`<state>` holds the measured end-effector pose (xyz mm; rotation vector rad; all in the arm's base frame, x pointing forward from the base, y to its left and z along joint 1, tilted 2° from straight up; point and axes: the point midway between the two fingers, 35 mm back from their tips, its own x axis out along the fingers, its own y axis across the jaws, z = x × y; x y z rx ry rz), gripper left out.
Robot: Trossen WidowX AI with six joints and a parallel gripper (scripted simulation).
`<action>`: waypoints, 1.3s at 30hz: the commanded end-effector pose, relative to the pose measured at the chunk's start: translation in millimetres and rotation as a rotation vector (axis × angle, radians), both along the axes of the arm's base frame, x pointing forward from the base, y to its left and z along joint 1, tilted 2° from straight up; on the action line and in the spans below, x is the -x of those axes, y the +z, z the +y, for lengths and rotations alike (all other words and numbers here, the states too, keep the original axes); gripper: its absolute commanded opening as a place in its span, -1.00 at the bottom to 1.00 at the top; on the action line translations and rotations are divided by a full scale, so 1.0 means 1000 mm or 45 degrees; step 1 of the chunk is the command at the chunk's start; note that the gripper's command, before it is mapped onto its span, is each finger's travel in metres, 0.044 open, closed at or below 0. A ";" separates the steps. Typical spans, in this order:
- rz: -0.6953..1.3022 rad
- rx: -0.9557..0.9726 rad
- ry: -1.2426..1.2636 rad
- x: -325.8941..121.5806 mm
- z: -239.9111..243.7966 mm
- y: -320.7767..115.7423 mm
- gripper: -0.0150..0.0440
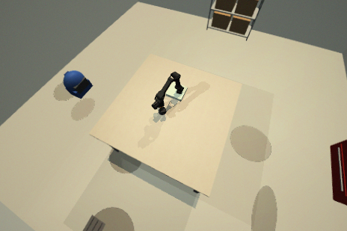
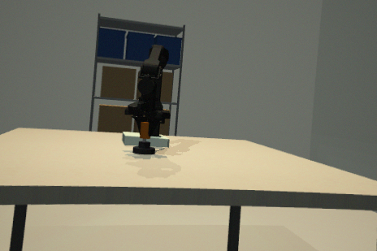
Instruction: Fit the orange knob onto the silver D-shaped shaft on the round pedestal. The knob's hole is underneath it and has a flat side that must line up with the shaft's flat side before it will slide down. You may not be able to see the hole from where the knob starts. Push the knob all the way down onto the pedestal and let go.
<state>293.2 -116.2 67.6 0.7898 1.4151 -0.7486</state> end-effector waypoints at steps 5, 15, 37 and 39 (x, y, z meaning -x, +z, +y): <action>-0.003 0.003 0.030 0.000 0.000 -0.002 -0.49; -0.002 0.001 -0.058 0.000 0.000 -0.010 -0.49; -0.001 -0.001 -0.062 0.000 0.000 -0.013 -0.05; -0.001 -0.001 -0.062 0.000 0.000 -0.013 0.13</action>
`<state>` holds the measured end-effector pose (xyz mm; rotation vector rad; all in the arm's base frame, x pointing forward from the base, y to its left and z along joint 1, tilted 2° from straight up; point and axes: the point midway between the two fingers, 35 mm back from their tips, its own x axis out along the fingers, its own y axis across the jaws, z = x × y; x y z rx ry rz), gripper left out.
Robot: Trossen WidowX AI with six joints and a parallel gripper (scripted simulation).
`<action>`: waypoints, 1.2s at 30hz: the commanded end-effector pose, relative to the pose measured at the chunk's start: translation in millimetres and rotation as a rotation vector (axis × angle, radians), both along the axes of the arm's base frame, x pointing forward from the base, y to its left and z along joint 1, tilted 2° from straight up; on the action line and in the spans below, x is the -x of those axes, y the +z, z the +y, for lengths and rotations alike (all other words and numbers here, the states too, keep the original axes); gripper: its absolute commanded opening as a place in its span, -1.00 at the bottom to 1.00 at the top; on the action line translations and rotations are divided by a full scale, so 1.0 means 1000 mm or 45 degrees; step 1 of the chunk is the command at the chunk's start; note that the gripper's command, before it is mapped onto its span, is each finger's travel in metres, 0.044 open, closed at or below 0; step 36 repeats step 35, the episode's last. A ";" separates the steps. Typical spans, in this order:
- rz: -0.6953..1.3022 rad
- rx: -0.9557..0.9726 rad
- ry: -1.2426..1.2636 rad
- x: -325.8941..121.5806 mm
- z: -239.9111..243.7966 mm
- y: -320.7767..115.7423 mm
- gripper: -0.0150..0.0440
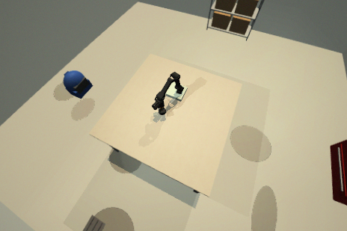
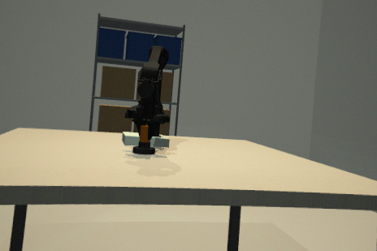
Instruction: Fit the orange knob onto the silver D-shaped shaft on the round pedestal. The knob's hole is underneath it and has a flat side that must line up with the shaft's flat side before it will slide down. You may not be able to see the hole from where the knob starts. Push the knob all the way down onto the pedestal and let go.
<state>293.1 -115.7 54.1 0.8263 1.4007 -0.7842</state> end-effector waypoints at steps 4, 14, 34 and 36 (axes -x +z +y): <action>-0.001 0.000 -0.002 0.000 0.000 0.000 0.49; -0.001 0.000 -0.002 0.000 0.000 0.000 1.00; 0.000 0.000 0.000 0.000 -0.002 0.096 1.00; 0.000 0.000 0.000 0.000 -0.002 0.096 1.00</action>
